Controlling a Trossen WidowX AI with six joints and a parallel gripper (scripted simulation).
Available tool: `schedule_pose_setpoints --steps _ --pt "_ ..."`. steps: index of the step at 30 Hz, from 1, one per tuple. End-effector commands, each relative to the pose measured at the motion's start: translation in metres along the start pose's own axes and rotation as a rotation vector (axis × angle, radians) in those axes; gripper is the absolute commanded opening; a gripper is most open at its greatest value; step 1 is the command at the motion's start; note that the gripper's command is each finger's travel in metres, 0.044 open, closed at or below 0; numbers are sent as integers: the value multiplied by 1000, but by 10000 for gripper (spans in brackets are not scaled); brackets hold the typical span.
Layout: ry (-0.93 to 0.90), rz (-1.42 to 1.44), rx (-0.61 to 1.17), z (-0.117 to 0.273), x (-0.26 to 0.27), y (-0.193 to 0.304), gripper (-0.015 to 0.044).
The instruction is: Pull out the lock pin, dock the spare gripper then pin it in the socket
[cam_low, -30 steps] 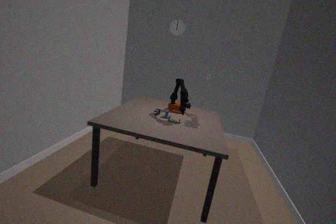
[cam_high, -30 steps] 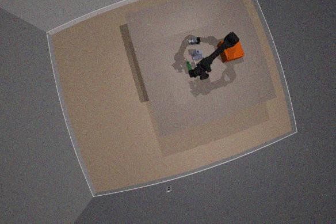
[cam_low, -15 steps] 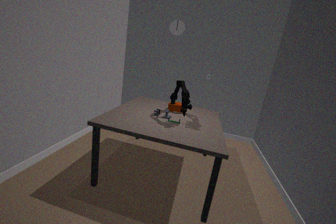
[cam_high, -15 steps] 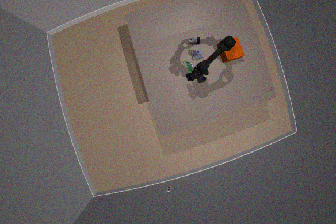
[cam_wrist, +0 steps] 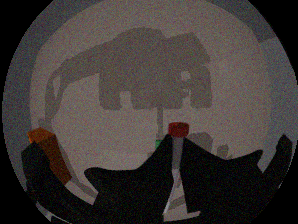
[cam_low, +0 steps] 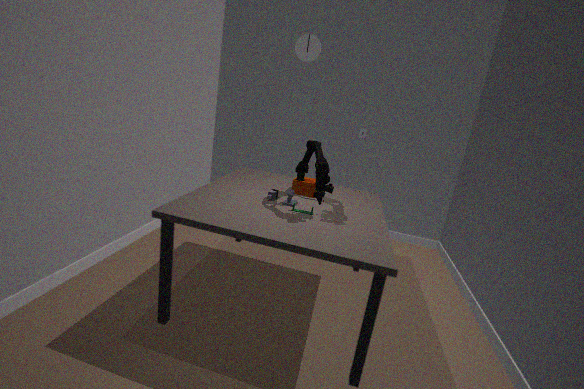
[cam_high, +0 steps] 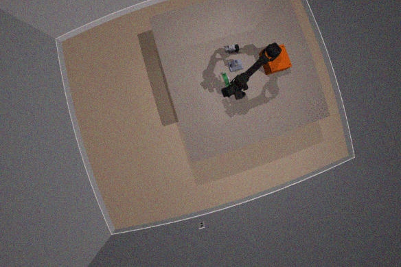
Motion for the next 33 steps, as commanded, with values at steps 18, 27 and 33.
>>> schedule_pose_setpoints --steps 18,27,33 --pt "10 6 -6 -32 1 6 0" --pt "17 7 -11 -45 2 8 0" --pt "21 8 -14 -52 2 10 0"
Point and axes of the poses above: the point midway between the two fingers, 35 mm back from their tips, its own z axis back along the fingers, its own x axis across the jaws, y = z × x, the point moved 1 cm from there along z, back along the fingers, and after that the axes turned 9 degrees about -z, right-handed, at the moved point
